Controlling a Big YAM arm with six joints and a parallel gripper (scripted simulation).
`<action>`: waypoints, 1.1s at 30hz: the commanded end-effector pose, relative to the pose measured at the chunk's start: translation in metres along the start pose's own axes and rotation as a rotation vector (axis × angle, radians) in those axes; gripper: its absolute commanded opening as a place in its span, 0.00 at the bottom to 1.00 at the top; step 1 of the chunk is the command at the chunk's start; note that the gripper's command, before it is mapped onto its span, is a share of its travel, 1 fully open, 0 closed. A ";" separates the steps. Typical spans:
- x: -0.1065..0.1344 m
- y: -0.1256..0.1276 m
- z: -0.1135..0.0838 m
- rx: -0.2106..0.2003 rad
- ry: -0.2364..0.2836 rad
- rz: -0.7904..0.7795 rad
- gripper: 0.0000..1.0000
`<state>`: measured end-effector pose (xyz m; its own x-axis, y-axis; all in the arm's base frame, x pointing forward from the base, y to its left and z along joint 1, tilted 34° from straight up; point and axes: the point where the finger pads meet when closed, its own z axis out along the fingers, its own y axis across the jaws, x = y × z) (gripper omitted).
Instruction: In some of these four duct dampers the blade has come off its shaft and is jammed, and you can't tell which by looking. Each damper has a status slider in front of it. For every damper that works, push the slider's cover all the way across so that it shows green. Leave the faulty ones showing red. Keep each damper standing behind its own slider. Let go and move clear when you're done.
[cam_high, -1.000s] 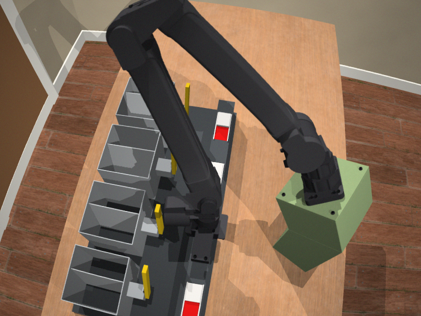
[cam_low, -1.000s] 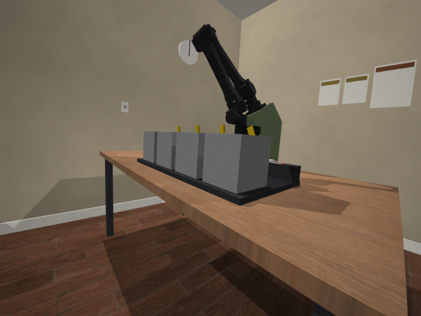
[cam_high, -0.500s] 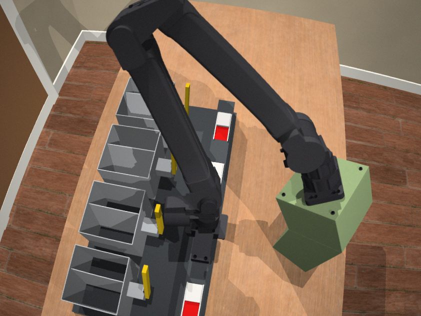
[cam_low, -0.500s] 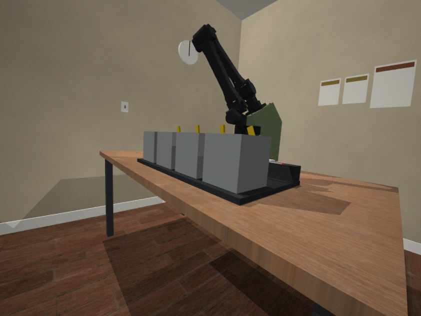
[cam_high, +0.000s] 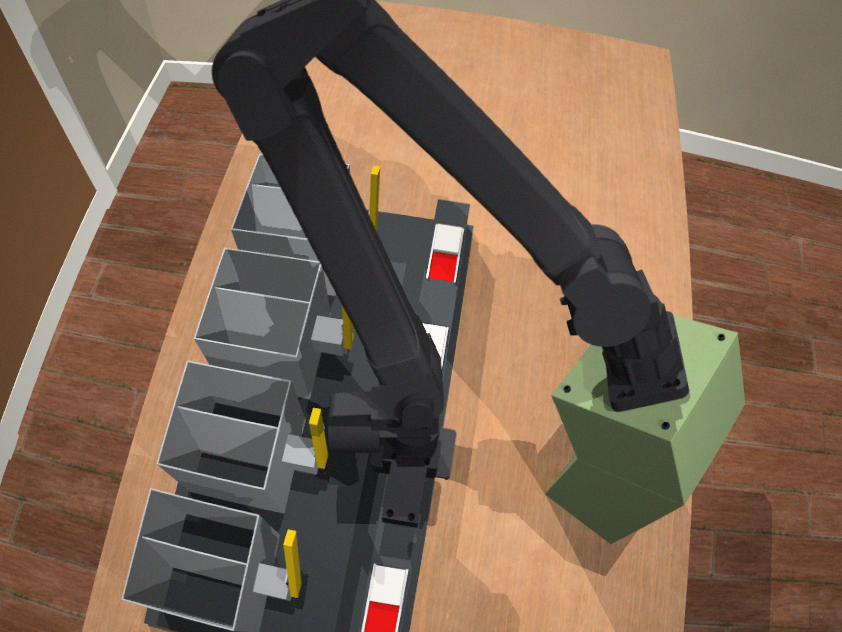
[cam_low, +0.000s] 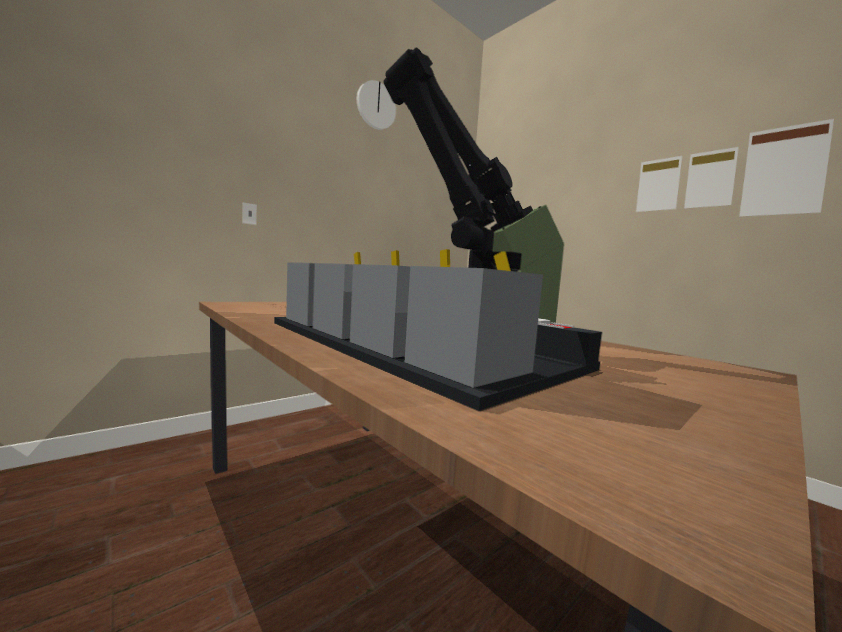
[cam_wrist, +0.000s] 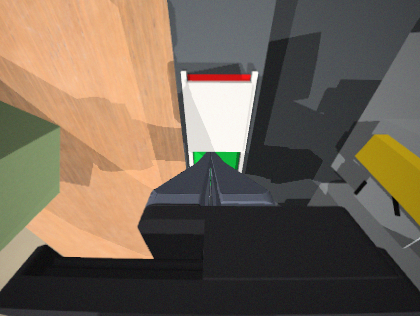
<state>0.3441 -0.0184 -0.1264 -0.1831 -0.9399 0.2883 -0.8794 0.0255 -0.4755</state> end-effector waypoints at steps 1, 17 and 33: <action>-0.008 0.001 0.004 -0.012 -0.007 -0.011 0.00; -0.008 0.001 0.004 -0.012 -0.007 -0.011 0.00; -0.010 0.001 0.004 -0.012 -0.006 -0.007 0.00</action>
<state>0.3444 -0.0160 -0.1269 -0.1818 -0.9402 0.2881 -0.8793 0.0243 -0.4756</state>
